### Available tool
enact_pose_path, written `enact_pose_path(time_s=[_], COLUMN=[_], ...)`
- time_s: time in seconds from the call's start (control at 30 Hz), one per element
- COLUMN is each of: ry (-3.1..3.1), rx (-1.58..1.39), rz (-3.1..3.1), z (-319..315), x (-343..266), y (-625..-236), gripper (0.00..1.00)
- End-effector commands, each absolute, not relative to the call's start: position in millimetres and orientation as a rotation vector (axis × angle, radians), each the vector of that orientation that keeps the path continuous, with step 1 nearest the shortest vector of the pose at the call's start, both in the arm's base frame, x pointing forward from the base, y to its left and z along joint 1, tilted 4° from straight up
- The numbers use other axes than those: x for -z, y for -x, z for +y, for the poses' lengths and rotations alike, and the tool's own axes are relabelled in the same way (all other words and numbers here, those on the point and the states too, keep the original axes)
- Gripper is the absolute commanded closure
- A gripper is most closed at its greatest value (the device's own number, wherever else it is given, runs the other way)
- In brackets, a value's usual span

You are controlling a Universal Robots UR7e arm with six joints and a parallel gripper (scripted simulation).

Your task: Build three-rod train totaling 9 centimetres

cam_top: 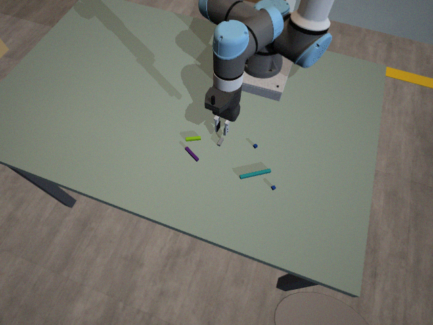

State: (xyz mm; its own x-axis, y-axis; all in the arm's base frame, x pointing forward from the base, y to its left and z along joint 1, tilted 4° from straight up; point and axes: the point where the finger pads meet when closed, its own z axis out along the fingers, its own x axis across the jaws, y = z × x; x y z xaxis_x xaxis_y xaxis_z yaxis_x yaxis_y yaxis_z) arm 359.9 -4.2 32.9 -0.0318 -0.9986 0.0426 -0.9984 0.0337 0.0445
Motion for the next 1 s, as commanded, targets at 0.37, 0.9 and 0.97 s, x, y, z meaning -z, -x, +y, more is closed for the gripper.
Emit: enact_pose_path(time_s=[0.37, 0.9, 0.97], ry=[-2.141, -2.148, -2.148], rx=[0.003, 0.008, 0.008], rz=[-2.213, -2.206, -2.206], z=[-4.9, -5.8, -6.1], x=[-31.8, -19.3, -16.4], y=[-358.9, -357.7, -357.6], gripper=[0.46, 0.46, 0.46])
